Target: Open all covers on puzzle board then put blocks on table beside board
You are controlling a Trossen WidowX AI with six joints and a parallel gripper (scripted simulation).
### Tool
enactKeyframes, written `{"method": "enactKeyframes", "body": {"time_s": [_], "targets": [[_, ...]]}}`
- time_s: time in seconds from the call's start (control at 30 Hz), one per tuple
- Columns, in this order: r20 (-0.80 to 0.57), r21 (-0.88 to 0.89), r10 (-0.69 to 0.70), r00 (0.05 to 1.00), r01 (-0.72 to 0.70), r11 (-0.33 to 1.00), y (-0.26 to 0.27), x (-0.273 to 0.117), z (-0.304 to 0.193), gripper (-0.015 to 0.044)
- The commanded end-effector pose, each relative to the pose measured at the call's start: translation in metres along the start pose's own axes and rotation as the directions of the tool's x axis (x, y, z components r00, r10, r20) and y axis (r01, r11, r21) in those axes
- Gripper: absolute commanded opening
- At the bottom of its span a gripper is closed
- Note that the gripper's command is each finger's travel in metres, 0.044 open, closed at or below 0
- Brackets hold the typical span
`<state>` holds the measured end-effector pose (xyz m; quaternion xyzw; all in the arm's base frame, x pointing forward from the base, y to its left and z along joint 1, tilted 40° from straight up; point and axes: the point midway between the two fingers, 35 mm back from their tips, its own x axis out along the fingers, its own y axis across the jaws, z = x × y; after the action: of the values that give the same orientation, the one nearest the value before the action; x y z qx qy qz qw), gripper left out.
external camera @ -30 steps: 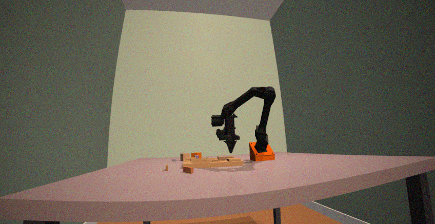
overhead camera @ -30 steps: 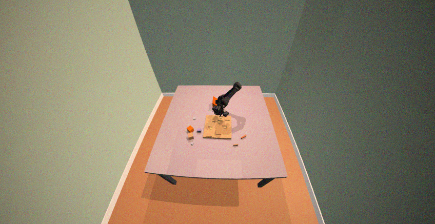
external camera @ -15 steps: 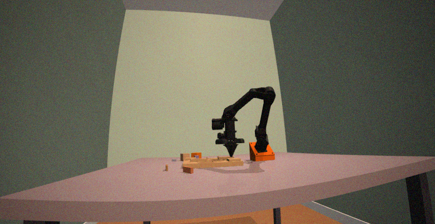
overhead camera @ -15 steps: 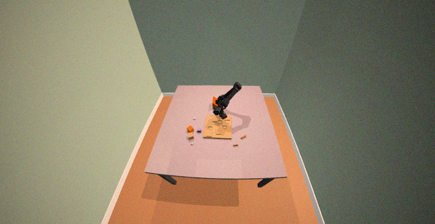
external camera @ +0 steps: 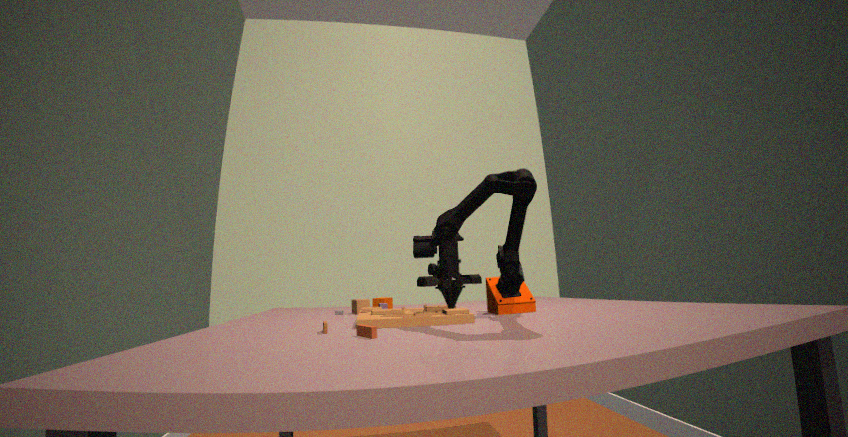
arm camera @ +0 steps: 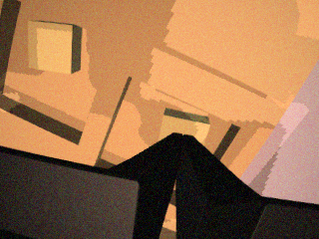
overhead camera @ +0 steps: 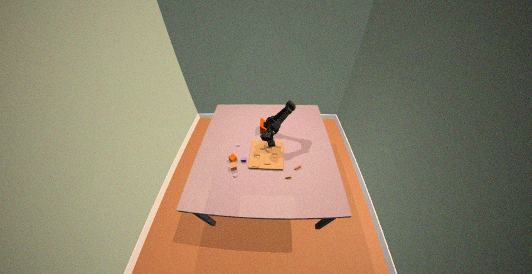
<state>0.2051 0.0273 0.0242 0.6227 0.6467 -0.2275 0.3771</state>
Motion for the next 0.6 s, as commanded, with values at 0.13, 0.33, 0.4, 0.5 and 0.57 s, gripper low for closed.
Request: {"method": "enactKeyframes", "body": {"time_s": [0.13,0.33,0.4,0.5,0.57], "targets": [[-0.005,0.038,0.003,1.000,-0.002,0.999,0.0013,0.0026,-0.0015,0.0000],[-0.005,0.038,0.003,1.000,-0.003,0.999,0.0073,0.0049,-0.0057,0.0000],[-0.006,0.038,0.003,1.000,-0.003,0.999,0.0088,0.0055,-0.0070,0.0000],[-0.006,0.045,0.003,1.000,-0.003,0.999,0.0087,0.0056,-0.0071,0.0000],[-0.006,0.046,0.003,1.000,-0.003,0.999,0.0087,0.0056,-0.0071,0.0000]]}}
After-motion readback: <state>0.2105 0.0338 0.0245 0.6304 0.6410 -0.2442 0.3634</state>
